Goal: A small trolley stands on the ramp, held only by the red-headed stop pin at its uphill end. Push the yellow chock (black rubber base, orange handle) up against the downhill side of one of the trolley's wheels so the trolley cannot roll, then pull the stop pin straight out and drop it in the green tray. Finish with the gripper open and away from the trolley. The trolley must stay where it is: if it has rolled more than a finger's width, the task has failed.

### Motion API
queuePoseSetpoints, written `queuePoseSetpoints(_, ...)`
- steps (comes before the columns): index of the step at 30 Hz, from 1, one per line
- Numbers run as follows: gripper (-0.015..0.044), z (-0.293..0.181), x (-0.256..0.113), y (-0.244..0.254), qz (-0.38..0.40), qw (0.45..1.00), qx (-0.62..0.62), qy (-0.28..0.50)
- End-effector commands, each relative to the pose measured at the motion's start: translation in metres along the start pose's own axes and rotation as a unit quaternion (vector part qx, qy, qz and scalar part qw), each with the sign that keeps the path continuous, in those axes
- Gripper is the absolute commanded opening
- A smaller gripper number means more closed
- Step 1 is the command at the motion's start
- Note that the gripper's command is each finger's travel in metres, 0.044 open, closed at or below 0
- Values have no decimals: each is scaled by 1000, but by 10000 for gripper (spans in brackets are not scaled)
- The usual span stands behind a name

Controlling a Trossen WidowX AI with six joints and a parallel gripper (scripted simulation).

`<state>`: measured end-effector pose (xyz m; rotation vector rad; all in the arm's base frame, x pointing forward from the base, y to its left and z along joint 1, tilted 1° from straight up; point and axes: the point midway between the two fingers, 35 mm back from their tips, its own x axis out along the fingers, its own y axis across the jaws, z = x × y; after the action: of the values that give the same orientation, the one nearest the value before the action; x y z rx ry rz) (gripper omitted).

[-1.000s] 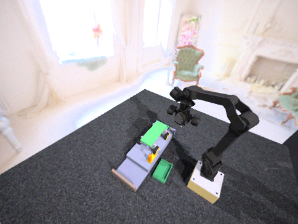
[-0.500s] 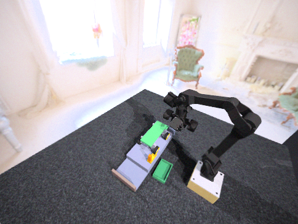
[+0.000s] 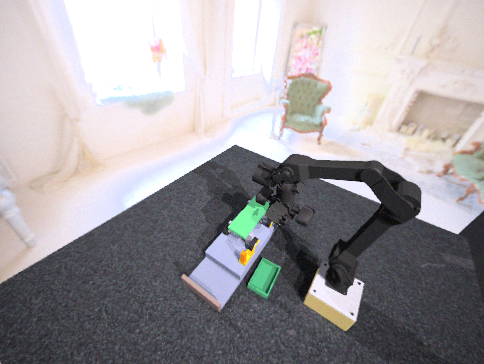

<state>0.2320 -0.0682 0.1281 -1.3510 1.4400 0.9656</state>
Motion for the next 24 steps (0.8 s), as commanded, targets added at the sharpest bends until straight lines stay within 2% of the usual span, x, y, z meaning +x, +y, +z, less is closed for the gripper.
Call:
queuePoseSetpoints(1,0,16,-2,1,2,1000,0,3)
queuePoseSetpoints(24,0,103,-10,4,2,1000,0,-1)
